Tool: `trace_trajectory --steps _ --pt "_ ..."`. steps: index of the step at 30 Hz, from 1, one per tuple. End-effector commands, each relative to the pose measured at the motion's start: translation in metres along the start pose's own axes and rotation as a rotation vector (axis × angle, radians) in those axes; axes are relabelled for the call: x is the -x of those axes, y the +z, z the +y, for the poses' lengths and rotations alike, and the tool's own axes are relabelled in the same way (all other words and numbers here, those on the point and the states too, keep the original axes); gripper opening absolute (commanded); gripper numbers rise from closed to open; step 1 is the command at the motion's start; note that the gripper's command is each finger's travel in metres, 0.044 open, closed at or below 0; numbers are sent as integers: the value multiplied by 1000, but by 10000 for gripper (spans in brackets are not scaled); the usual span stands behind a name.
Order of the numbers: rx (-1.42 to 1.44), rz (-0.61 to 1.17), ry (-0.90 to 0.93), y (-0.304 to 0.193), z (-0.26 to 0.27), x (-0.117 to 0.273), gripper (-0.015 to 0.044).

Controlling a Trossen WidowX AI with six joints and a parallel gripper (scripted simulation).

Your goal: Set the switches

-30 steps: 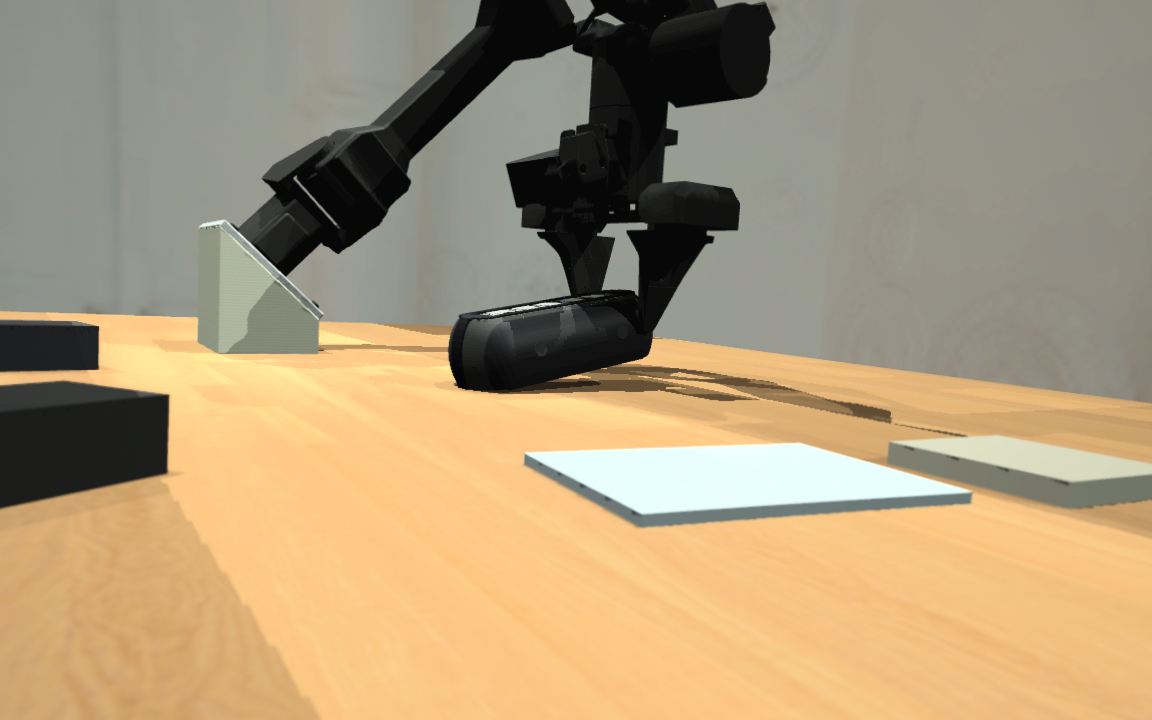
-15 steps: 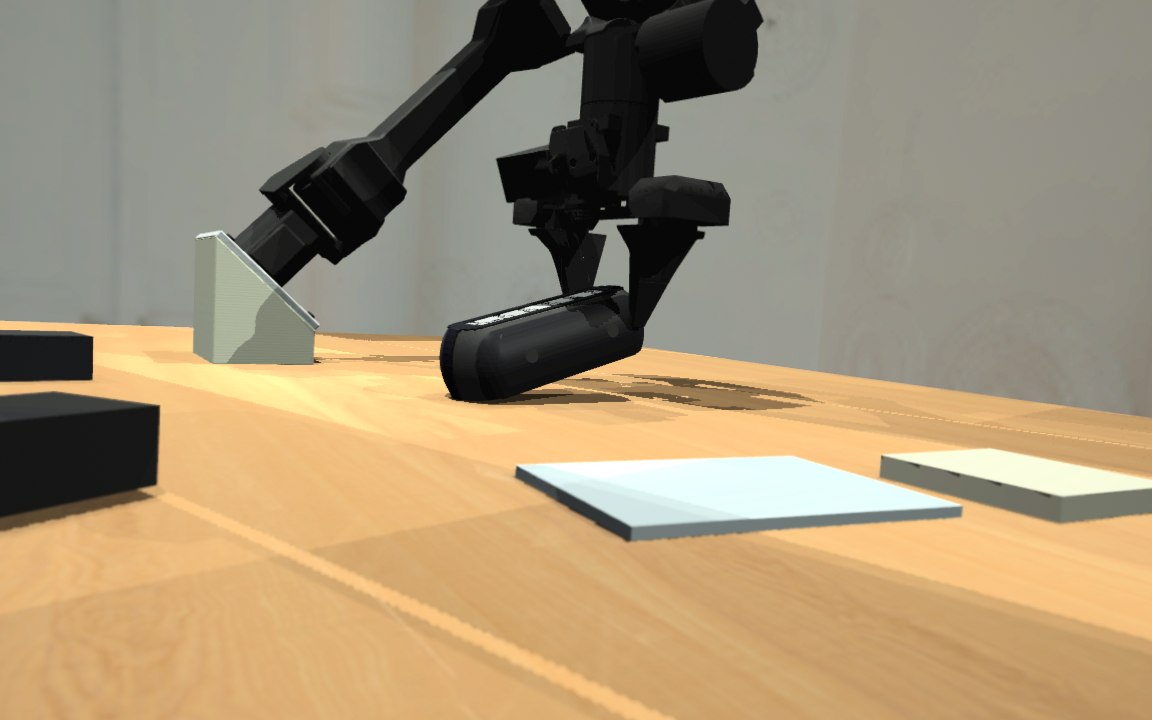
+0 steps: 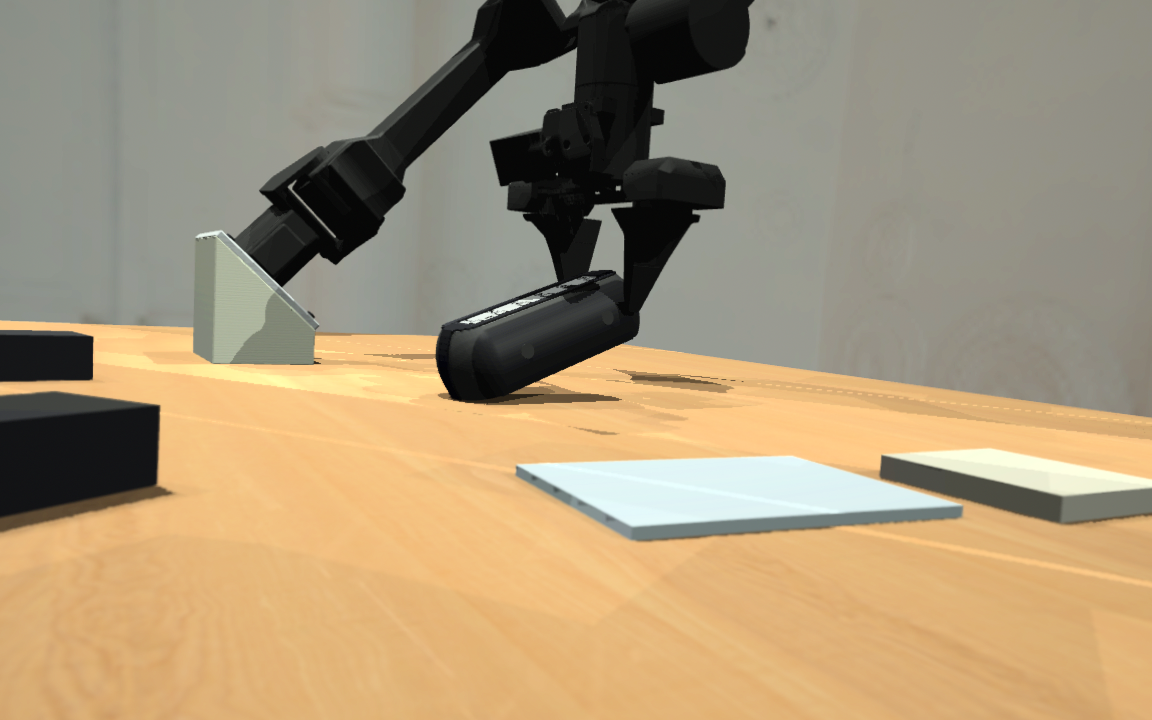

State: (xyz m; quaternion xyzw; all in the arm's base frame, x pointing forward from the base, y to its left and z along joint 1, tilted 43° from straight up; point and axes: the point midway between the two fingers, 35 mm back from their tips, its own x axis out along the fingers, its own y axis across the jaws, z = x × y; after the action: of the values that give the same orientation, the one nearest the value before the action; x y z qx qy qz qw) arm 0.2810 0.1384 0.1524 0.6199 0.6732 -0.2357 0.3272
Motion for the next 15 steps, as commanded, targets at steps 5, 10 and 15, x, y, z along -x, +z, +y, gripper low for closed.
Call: trace_trajectory --steps 5,10,15 --pt "-2 -4 6 6 1 7 336" --pt "-2 -5 6 8 1 10 336" --pt "-2 -5 6 11 1 13 336"
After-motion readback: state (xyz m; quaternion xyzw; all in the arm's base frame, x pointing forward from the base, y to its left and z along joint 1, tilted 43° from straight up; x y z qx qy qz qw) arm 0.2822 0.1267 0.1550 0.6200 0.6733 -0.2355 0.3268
